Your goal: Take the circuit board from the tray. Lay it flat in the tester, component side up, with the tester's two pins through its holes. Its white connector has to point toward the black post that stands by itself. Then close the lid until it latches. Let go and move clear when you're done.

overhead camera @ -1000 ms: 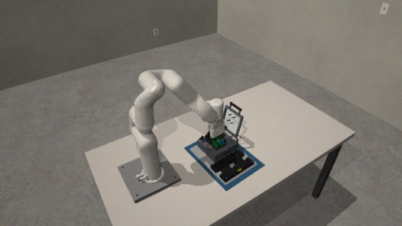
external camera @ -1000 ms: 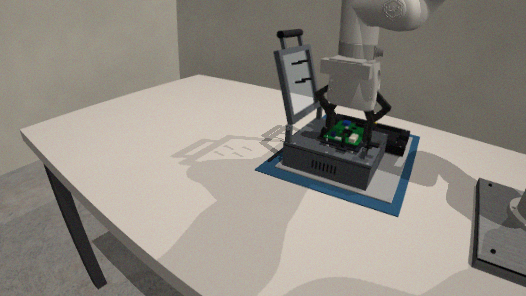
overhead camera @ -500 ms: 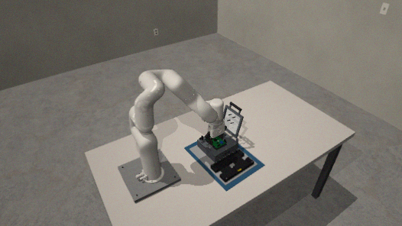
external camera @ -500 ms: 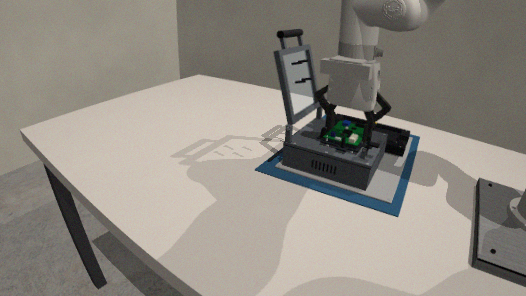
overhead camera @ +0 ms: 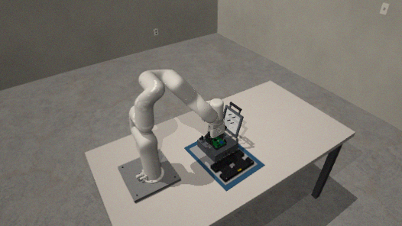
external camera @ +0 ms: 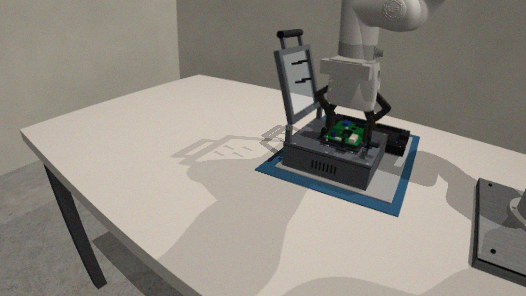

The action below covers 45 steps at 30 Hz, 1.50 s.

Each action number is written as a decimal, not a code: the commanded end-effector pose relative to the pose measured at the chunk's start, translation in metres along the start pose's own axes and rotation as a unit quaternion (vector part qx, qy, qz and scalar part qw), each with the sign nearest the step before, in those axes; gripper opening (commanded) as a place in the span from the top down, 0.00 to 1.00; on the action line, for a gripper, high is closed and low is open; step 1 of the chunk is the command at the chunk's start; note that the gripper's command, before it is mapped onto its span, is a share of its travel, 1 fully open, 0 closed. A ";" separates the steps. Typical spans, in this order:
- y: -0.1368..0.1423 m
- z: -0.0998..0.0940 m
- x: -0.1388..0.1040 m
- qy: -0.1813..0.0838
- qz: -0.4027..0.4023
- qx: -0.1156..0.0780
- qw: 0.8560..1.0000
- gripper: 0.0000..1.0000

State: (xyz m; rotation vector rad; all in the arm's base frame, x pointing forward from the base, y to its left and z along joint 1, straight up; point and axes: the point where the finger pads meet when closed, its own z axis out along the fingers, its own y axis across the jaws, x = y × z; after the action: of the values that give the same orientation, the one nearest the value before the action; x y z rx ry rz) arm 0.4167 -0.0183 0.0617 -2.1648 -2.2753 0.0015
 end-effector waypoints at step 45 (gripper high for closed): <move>0.002 0.002 0.000 0.000 0.000 -0.003 1.000 0.00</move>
State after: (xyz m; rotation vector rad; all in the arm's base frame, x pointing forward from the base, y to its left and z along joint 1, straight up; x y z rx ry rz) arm 0.4172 -0.0183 0.0586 -2.1655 -2.2762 -0.0001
